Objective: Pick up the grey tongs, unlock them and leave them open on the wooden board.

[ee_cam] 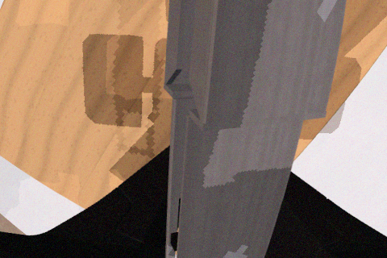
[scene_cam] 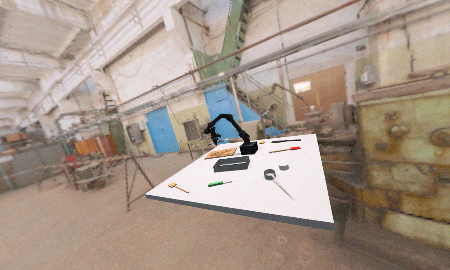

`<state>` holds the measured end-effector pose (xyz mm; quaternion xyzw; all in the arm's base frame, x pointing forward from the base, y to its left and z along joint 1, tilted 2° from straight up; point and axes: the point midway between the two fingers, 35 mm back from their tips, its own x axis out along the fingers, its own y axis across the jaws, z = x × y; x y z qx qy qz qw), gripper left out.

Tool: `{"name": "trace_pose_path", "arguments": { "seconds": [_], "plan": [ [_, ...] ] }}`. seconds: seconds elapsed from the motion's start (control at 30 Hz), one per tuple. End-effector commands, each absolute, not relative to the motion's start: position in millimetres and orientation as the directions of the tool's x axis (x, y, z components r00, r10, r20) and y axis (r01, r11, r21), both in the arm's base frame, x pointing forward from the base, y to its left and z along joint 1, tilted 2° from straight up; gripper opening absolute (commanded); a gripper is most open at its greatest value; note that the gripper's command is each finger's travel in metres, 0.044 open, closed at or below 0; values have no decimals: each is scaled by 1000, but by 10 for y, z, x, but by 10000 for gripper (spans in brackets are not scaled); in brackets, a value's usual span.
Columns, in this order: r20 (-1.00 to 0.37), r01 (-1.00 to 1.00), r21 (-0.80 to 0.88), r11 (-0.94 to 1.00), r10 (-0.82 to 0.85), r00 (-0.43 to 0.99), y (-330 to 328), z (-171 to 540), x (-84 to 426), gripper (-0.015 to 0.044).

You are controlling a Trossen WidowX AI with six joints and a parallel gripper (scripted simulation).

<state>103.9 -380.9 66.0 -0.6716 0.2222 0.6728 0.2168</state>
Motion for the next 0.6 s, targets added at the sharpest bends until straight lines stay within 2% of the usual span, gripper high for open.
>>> {"name": "trace_pose_path", "arguments": {
  "seconds": [0.0, 0.57],
  "plan": [
    [-1000, -583, 13, -812, -9, -10, -3820, 657, 1037, -150],
    [-1000, -584, 12, -812, -8, -9, -3844, 389, 1040, -150]
  ]
}}
